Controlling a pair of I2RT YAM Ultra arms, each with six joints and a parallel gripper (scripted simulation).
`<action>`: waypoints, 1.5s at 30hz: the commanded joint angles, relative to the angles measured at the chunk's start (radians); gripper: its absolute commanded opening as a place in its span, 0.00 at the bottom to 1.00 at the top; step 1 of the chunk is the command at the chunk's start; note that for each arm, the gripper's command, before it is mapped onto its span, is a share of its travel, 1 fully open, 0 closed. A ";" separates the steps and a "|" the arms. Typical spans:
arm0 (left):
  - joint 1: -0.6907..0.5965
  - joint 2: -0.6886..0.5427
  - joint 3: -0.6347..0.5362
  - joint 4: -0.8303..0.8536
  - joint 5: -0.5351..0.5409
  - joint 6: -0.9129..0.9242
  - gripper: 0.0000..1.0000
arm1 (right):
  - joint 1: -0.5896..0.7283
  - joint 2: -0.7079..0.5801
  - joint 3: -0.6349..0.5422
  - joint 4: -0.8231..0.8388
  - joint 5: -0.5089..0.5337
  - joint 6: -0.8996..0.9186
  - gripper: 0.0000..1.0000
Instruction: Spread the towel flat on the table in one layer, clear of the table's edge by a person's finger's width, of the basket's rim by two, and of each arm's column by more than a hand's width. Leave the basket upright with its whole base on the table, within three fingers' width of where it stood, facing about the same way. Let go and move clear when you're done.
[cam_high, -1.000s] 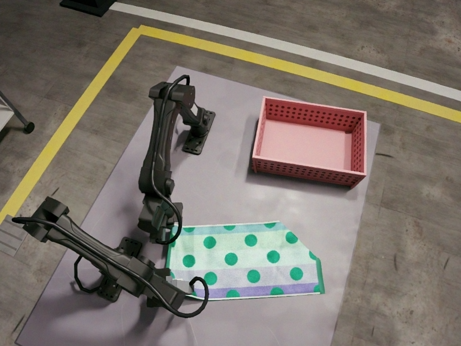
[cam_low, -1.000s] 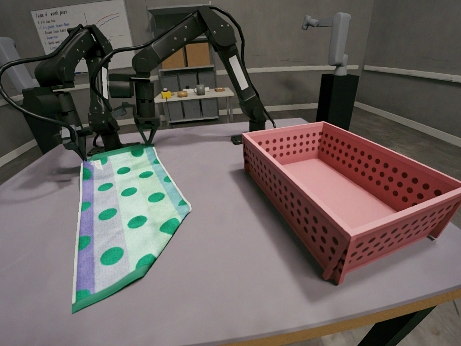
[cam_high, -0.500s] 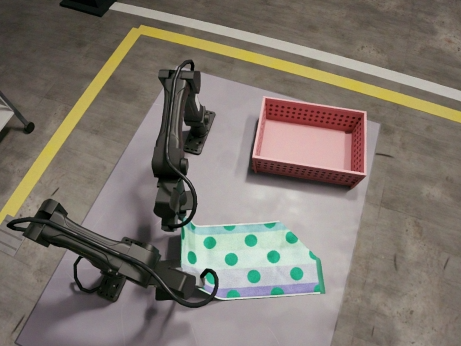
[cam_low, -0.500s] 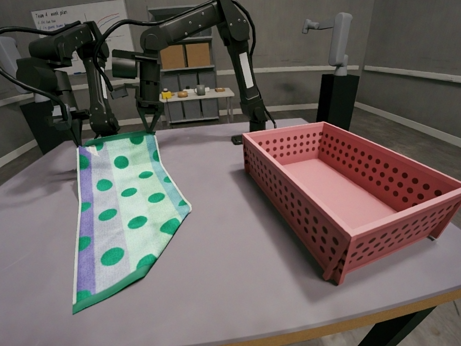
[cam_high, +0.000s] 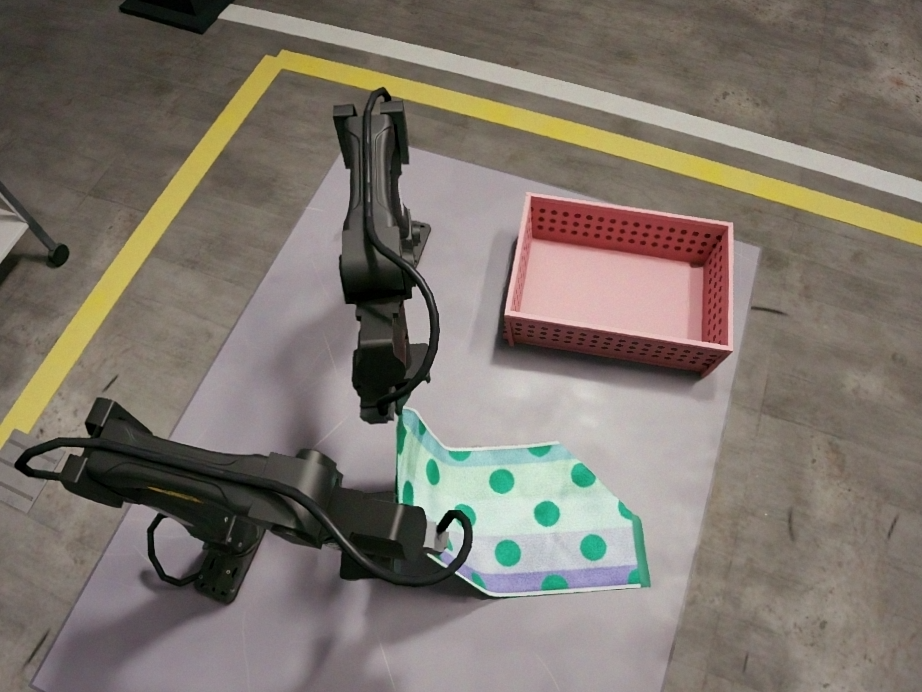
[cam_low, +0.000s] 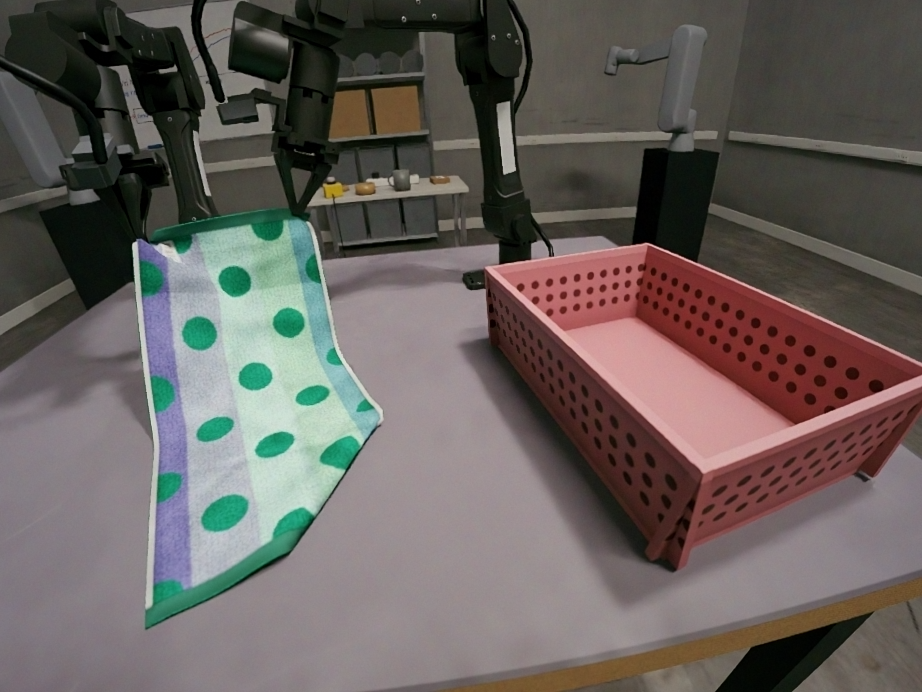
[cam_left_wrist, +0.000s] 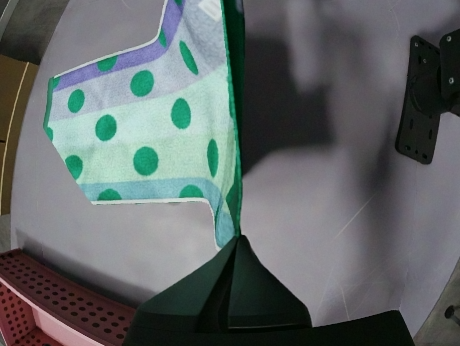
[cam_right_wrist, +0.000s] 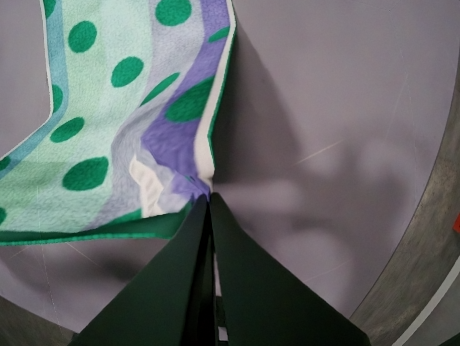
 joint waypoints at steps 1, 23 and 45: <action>0.056 -0.038 0.091 -0.095 0.016 0.050 0.00 | 0.033 0.043 0.141 -0.058 0.012 0.056 0.00; 0.373 -0.053 0.591 -0.243 0.061 0.129 0.00 | 0.164 0.366 0.963 -0.179 0.036 0.184 0.00; 0.550 -0.131 0.553 0.113 0.037 0.037 0.00 | 0.220 0.359 0.979 0.269 0.057 0.220 0.00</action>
